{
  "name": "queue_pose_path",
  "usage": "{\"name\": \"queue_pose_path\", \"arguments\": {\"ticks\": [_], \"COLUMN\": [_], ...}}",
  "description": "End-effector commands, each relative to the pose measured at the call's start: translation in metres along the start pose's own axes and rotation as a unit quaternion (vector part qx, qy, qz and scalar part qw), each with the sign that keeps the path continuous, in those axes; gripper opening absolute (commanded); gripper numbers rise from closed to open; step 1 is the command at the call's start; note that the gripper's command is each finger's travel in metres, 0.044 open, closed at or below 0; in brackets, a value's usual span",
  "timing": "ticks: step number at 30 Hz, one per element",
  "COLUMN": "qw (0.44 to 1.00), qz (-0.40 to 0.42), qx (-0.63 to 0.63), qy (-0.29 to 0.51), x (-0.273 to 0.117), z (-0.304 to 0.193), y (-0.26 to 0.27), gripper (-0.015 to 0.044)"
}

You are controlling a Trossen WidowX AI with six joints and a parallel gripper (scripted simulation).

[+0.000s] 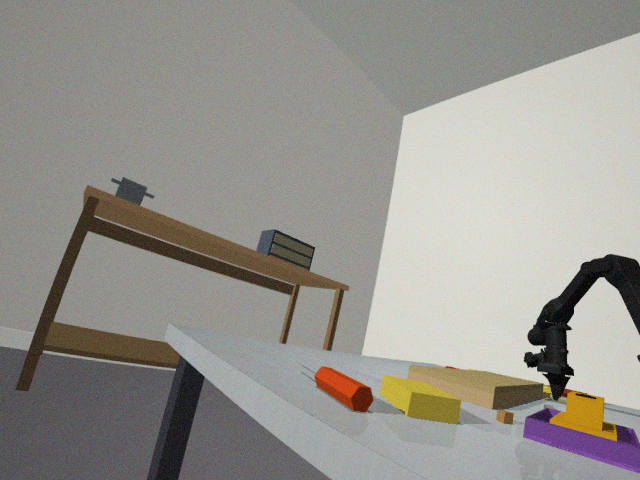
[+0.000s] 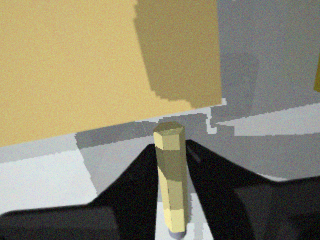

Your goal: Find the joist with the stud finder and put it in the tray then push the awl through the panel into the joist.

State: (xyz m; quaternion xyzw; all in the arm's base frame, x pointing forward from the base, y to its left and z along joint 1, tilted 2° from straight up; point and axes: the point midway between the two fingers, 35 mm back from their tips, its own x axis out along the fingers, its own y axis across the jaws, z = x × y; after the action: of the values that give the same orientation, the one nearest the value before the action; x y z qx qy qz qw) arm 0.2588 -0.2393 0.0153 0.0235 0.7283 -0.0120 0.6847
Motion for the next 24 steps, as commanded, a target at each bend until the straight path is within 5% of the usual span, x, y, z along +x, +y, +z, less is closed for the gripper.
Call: {"name": "queue_pose_path", "arguments": {"ticks": [1, 24], "qw": [1.0, 1.0], "qz": [0.0, 0.0], "qx": [-0.002, -0.002], "qy": [0.0, 0.0], "x": [-0.002, -0.122], "z": [0.0, -0.008], "y": [0.0, 0.0], "gripper": [0.0, 0.0]}}
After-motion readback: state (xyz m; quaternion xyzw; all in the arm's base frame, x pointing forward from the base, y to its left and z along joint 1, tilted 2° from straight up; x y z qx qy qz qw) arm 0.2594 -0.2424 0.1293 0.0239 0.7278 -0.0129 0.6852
